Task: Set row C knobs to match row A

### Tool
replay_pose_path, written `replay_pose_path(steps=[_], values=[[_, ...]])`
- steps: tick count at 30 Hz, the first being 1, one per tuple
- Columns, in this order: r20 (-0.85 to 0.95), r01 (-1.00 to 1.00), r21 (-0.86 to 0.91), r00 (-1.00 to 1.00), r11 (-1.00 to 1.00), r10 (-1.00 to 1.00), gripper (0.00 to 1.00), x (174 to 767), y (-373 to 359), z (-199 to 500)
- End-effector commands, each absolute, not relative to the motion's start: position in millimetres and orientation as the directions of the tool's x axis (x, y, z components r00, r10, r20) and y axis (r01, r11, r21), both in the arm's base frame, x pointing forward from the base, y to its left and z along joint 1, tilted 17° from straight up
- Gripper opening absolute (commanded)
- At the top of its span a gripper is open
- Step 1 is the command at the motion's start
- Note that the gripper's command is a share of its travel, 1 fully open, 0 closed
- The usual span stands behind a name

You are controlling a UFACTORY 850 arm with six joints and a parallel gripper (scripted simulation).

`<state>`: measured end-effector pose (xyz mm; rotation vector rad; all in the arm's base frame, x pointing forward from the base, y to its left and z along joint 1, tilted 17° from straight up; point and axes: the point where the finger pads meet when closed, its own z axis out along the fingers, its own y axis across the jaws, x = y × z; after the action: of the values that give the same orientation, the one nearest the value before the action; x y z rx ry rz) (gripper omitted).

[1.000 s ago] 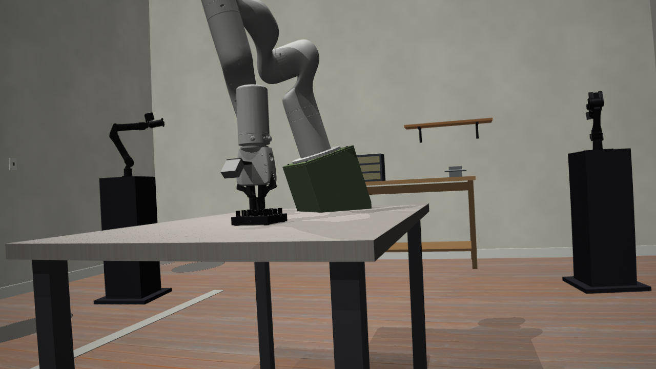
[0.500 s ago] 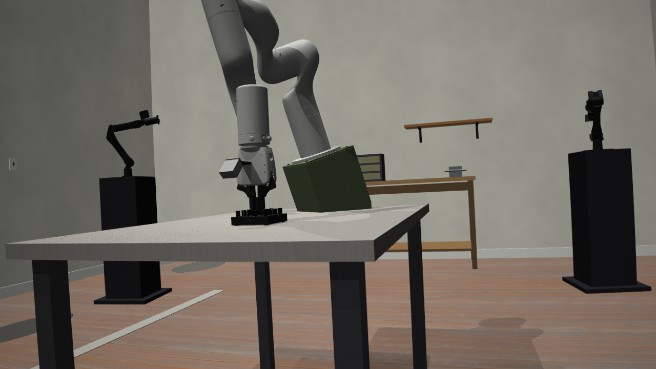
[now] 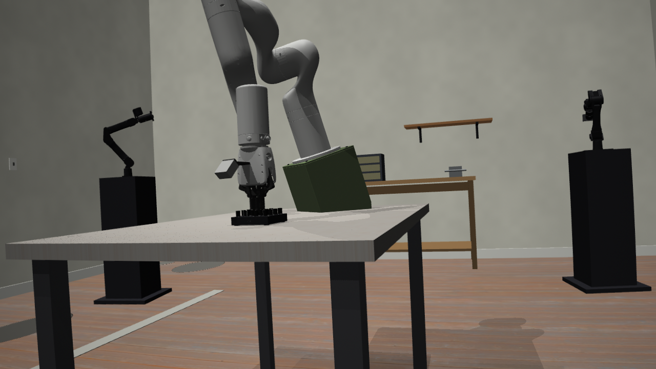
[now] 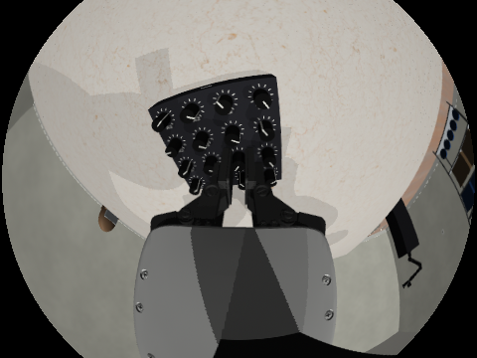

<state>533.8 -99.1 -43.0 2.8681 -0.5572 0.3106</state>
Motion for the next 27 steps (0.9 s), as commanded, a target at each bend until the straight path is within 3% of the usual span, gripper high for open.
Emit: replay_pose_path(steps=[1, 27], values=[[0.259, -0.446, 0.138, 0.878, -0.884, -0.403, 0.08, 534.4, -99.0, -42.5], [0.292, -0.846, -0.022, 0.505, -0.533, -0.812, 0.08, 534.4, -99.0, -42.5]])
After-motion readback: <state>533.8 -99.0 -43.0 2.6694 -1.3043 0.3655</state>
